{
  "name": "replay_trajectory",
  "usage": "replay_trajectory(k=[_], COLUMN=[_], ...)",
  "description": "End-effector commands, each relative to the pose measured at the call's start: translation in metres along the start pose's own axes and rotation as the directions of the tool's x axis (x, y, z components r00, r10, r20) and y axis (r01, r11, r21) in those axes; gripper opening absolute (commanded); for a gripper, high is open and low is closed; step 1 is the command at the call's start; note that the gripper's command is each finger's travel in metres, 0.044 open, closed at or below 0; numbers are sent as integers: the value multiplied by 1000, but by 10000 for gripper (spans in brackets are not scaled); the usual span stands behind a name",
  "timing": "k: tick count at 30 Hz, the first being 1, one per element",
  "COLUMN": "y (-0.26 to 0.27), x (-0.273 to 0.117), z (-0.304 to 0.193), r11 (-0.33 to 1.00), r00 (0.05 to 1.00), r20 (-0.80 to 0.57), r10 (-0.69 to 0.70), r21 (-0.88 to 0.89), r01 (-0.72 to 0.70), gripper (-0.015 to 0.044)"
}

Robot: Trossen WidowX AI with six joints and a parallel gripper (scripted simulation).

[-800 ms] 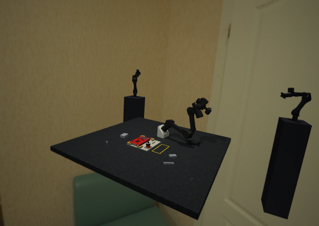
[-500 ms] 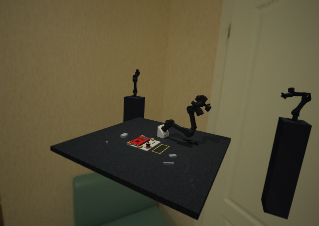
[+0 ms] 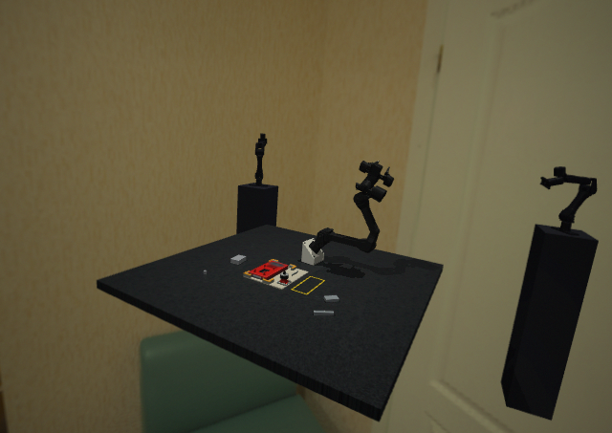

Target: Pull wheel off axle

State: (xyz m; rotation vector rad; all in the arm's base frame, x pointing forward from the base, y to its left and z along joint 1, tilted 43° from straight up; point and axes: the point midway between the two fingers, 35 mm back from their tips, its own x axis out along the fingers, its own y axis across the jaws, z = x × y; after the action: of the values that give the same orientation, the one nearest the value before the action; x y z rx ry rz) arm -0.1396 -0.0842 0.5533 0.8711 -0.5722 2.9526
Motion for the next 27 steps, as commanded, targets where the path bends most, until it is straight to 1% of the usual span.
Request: replay_trajectory(k=[1,6,9,12,16,20,24,27], y=[42,103,139,173,215,254,286,305], x=[-1,-16,-31,-52,-87,-130,-178,-217], z=[22,49,63,76,91,99,102,103], r11=[990,934,875,795,655,487,297,145], r00=[987,924,860,777,638,480,303,163], r20=[90,197,253,301,348,367,364,348], r10=[134,328,443,553,686,797,881,923], r21=[39,77,86,89,86,80,74,78], r01=[-138,-348,-476,-601,-751,-870,-952,-986], gripper=[300,300,300,300,300,300,300,300])
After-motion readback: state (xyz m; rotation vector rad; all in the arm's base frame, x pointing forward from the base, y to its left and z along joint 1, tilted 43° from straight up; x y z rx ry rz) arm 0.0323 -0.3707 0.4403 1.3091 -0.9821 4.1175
